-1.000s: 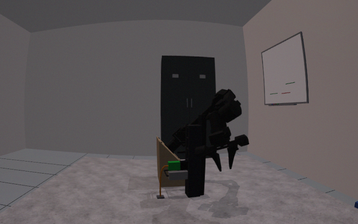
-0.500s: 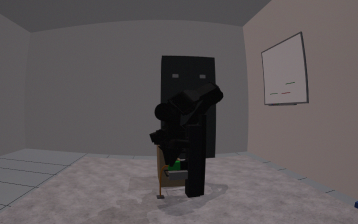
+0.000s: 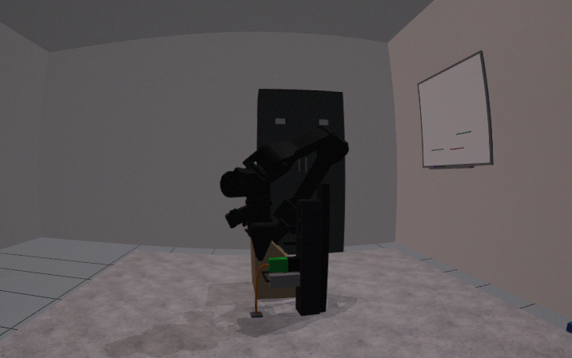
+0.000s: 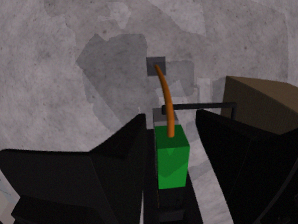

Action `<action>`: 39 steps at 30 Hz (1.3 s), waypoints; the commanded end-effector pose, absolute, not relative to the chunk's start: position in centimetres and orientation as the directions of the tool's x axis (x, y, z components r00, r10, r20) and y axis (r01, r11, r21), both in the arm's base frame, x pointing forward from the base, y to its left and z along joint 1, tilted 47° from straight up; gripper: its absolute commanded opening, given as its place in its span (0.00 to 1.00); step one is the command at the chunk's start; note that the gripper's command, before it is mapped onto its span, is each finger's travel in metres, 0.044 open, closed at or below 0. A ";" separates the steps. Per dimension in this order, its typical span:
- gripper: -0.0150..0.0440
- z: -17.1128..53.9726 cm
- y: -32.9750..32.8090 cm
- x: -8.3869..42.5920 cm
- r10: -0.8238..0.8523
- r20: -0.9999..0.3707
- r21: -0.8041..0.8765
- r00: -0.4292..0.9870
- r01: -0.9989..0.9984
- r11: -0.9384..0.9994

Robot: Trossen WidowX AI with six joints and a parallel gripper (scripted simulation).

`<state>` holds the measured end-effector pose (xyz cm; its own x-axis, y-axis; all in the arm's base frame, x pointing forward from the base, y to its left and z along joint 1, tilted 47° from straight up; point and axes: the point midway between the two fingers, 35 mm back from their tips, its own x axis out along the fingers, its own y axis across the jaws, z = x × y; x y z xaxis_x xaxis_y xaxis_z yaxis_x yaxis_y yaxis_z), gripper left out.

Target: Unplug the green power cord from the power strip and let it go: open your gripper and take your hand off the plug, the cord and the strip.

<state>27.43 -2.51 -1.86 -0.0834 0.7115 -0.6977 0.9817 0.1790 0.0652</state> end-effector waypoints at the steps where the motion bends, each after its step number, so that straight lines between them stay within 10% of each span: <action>1: 0.53 -1.5 -2.0 27.2 0.714 -0.695 0.059 -0.089 0.982 0.180; 39: 0.53 -0.2 0.9 26.5 0.716 -0.693 0.059 -0.090 0.982 0.180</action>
